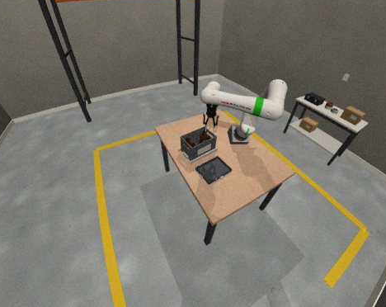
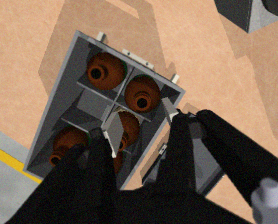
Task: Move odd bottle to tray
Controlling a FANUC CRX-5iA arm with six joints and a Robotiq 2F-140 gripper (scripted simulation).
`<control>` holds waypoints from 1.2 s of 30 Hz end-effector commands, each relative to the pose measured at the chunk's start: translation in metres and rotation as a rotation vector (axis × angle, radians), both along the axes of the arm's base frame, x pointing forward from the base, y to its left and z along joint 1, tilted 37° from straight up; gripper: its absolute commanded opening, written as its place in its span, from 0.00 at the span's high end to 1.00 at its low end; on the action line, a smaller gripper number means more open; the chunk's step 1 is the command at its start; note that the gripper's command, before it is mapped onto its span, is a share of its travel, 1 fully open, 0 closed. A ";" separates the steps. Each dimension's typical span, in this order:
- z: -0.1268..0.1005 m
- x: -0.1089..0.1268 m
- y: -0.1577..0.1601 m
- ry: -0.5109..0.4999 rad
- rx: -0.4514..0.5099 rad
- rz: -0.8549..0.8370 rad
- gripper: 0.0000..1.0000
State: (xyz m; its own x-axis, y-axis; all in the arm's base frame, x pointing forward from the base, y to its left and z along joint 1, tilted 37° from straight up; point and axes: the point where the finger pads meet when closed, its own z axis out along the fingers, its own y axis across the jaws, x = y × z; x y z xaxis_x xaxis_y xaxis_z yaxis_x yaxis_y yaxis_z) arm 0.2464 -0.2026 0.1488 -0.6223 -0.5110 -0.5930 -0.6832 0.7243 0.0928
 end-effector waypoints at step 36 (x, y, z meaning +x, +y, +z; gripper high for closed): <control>0.000 0.000 -0.001 0.000 -0.001 0.000 0.90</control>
State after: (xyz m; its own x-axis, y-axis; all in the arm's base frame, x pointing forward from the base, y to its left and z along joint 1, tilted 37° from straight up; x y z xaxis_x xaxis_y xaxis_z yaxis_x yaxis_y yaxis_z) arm 0.2464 -0.2027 0.1490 -0.6223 -0.5110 -0.5930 -0.6832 0.7243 0.0928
